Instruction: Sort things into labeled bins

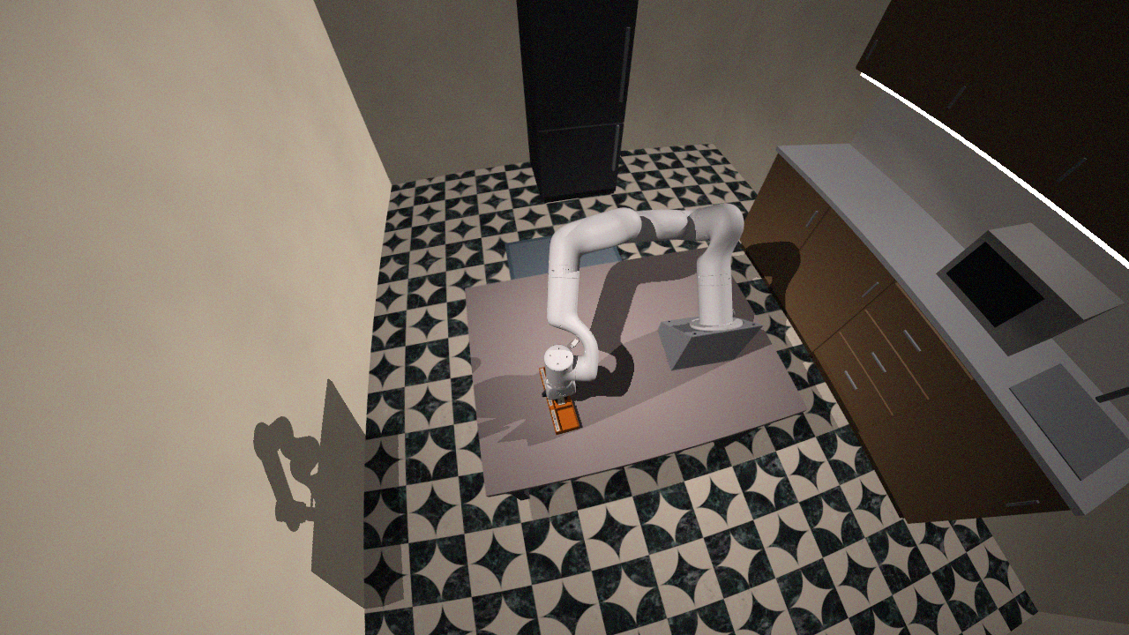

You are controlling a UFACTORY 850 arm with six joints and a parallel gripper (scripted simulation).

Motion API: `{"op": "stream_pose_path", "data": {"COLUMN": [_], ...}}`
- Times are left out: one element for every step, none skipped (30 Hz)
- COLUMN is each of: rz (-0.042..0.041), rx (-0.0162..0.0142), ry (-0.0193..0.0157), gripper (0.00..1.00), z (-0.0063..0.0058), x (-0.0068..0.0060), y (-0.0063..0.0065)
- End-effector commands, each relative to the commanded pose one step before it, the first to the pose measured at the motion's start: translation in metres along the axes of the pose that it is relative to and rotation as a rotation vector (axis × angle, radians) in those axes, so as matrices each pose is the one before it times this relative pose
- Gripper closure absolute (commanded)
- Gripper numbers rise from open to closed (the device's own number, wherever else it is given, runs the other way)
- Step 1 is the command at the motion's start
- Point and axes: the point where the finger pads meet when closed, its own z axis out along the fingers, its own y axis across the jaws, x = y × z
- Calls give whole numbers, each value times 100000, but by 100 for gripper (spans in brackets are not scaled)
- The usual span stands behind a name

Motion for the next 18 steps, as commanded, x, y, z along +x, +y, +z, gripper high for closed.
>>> {"op": "stream_pose_path", "data": {"rz": [58,0,0,-2,0,0,0,0,0,0,0,0,0,0,0,0,0,0], "rx": [164,0,0,-4,1,0,0,0,0,0,0,0,0,0,0,-2,0,0], "ry": [-32,0,0,1,0,0,-1,-1,0,0,0,0,-1,-1,-1,1,0,0], "gripper": [69,69,69,69,69,69,69,69,69,69,69,69,69,69,69,69,69,69], "z": [-95,0,0,-126,-131,-132,-132,-132,0,0,-136,-132,-132,-133,-133,-143,-133,-133], "x": [1,0,0,-1,-1,-1,-1,0,0,0,1,0,0,0,0,3,0,0], "y": [-87,0,0,3,0,0,0,0,0,0,-1,0,0,0,0,0,0,0]}}
